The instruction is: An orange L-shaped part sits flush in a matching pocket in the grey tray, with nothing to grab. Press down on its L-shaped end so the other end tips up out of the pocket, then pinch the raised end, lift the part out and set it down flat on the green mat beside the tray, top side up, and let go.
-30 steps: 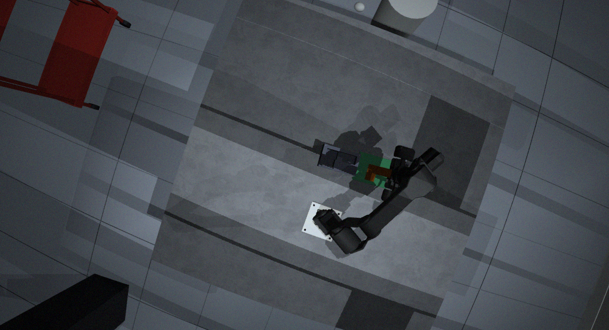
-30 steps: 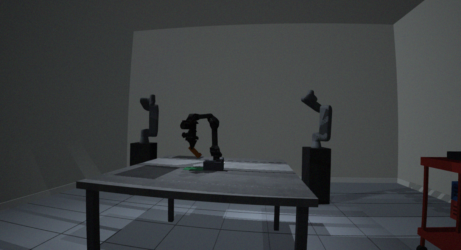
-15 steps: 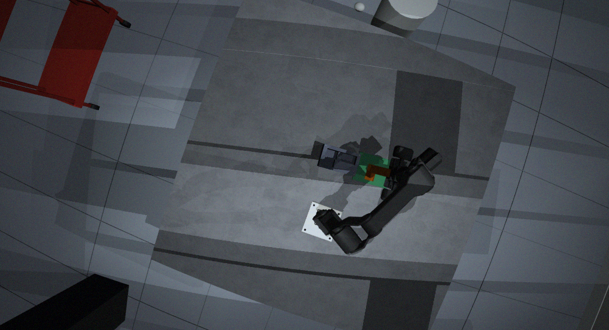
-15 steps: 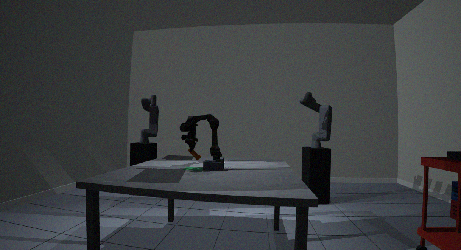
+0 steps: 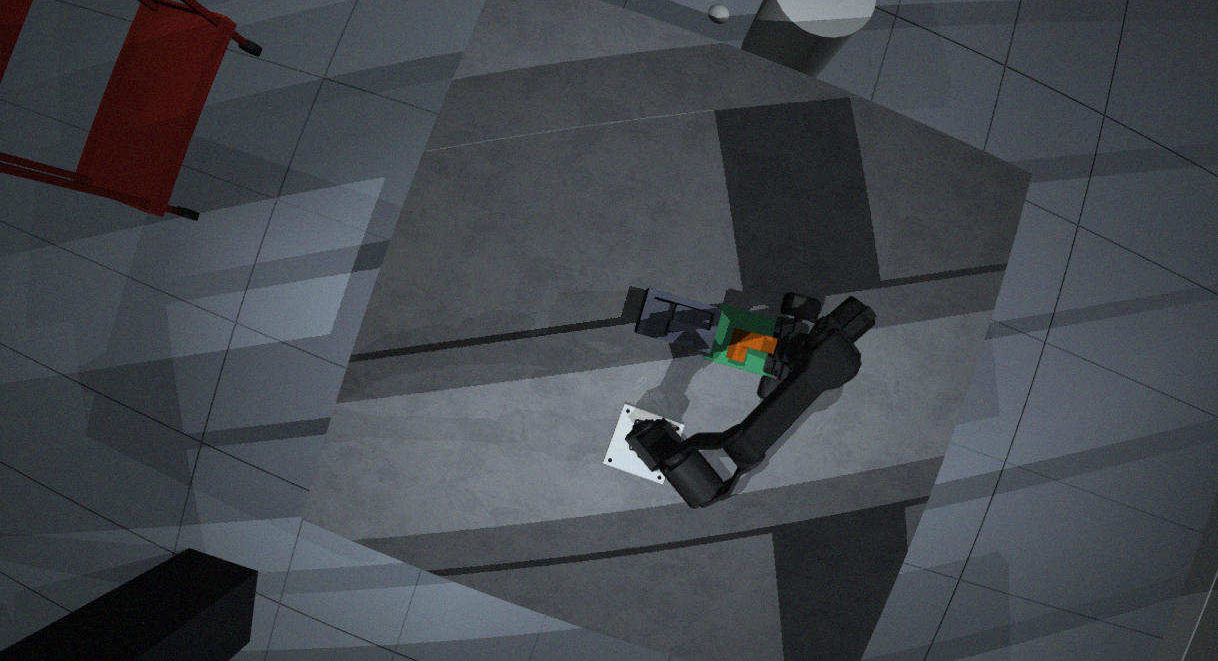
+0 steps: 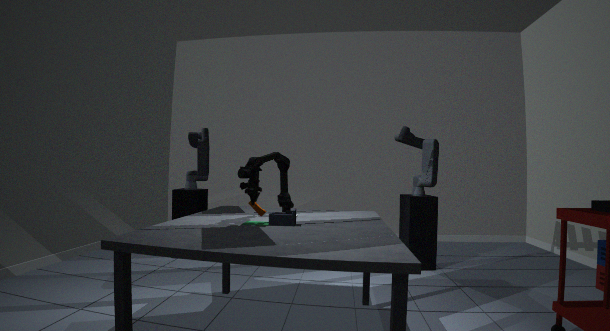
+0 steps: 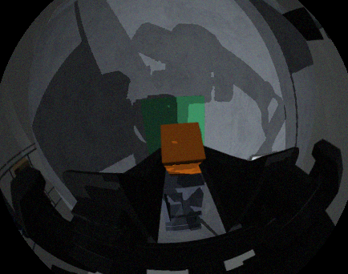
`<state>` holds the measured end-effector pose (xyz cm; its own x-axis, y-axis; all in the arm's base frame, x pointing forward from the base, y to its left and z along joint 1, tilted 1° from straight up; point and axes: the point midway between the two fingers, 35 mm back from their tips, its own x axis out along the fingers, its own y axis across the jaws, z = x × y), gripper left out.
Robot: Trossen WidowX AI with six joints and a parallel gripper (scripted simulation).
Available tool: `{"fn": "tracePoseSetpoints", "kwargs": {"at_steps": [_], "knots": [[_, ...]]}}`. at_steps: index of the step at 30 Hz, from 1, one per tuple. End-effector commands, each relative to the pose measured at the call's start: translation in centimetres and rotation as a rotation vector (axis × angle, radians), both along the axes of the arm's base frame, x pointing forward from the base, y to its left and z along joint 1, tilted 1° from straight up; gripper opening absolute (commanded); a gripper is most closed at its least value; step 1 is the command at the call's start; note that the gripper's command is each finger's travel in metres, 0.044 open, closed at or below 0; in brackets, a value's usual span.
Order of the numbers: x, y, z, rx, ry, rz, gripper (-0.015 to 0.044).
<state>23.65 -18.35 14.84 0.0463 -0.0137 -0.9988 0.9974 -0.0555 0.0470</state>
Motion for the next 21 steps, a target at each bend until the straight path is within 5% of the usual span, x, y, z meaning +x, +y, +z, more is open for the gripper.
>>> {"fn": "tracePoseSetpoints", "kwargs": {"at_steps": [1, 21], "knots": [[0.0, 0.0, -0.6, 0.002, 0.0, 0.003, 0.0], [0.1, 0.0, -3.8, 0.002, 0.0, 0.003, 0.0]]}}
